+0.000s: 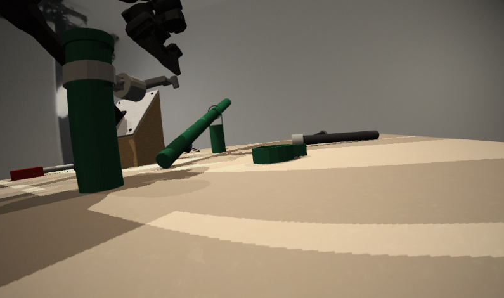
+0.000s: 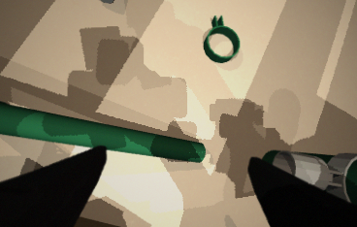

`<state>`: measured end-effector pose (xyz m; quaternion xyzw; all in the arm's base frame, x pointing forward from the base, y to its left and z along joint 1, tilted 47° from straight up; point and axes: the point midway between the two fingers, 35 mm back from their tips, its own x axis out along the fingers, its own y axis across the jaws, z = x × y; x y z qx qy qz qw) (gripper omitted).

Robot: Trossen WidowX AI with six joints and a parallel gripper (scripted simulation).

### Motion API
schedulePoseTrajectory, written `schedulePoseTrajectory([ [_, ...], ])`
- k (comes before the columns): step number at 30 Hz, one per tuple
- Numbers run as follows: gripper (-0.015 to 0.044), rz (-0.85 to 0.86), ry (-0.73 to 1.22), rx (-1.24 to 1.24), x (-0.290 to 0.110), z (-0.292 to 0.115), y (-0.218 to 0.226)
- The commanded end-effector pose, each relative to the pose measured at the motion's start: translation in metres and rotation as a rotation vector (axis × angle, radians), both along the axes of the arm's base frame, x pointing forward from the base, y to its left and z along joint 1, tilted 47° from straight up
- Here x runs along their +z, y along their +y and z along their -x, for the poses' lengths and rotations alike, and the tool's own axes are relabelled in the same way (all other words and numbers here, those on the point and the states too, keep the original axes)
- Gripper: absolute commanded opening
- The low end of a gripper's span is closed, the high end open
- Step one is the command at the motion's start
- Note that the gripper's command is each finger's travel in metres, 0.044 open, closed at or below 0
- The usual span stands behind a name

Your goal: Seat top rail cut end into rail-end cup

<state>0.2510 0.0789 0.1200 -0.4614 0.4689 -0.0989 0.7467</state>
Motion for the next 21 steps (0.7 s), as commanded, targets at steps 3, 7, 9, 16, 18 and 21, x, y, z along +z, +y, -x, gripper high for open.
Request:
schedulePoseTrajectory([
  [3, 0.044, -0.155, -0.29, -0.189, 0.002, 0.009, 0.032],
  [7, 0.044, -0.155, -0.29, -0.189, 0.002, 0.009, 0.032],
  [9, 0.044, -0.155, -0.29, -0.189, 0.002, 0.009, 0.032],
  [16, 0.044, -0.199, -0.322, -0.27, -0.004, 0.006, 0.03],
  [18, 0.044, -0.254, -0.367, -0.383, -0.014, 0.002, 0.025],
  [21, 0.044, -0.359, -0.474, -0.62, -0.032, -0.005, 0.017],
])
